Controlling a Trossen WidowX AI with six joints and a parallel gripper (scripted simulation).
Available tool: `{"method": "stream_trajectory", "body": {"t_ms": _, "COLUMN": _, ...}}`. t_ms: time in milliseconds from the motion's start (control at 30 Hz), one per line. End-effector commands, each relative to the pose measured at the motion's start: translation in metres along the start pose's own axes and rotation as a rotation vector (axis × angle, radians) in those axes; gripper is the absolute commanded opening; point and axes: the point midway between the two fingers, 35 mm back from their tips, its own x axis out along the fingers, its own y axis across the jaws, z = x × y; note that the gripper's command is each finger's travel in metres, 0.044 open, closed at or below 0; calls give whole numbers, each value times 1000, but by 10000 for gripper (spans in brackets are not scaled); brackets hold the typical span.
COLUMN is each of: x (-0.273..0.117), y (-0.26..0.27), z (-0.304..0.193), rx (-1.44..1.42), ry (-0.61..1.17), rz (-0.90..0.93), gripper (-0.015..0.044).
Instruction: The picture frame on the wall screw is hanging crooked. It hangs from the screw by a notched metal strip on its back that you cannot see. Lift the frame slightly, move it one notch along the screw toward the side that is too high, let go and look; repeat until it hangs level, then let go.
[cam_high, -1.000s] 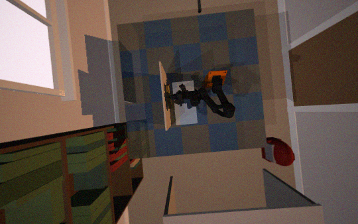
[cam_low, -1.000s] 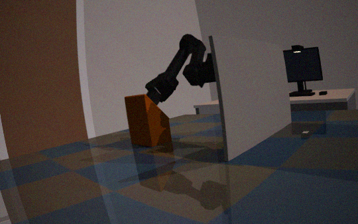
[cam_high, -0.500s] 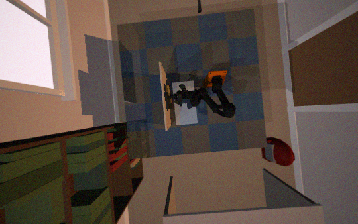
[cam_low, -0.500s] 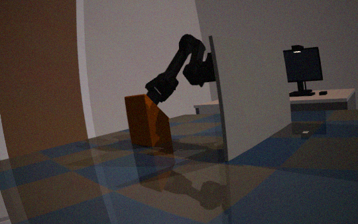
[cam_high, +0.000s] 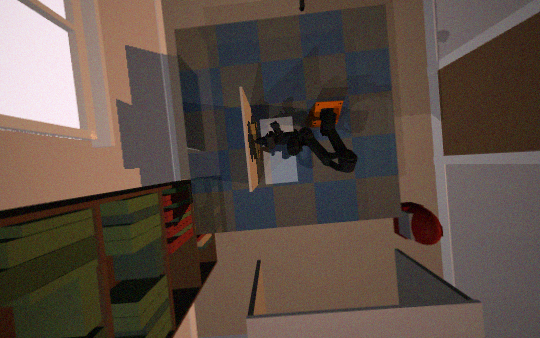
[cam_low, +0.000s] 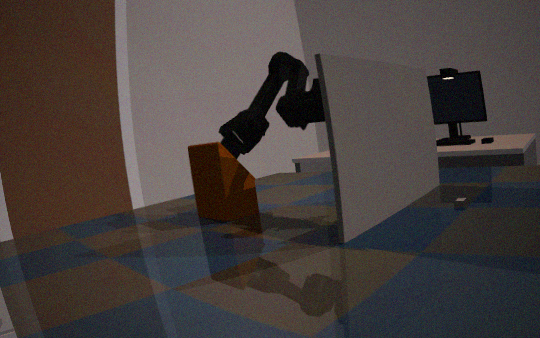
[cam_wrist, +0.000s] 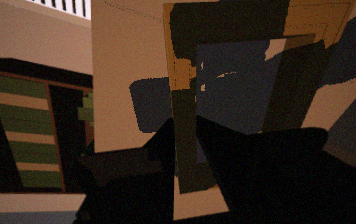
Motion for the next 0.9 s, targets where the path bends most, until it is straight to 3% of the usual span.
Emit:
{"method": "stream_trajectory", "body": {"t_ms": 0, "x": 0, "y": 6, "z": 0, "rx": -2, "ry": -2, "rz": 15, "gripper": 0}}
{"method": "stream_trajectory", "body": {"t_ms": 867, "x": 0, "y": 8, "z": 0, "rx": -2, "ry": -2, "rz": 15, "gripper": 0}}
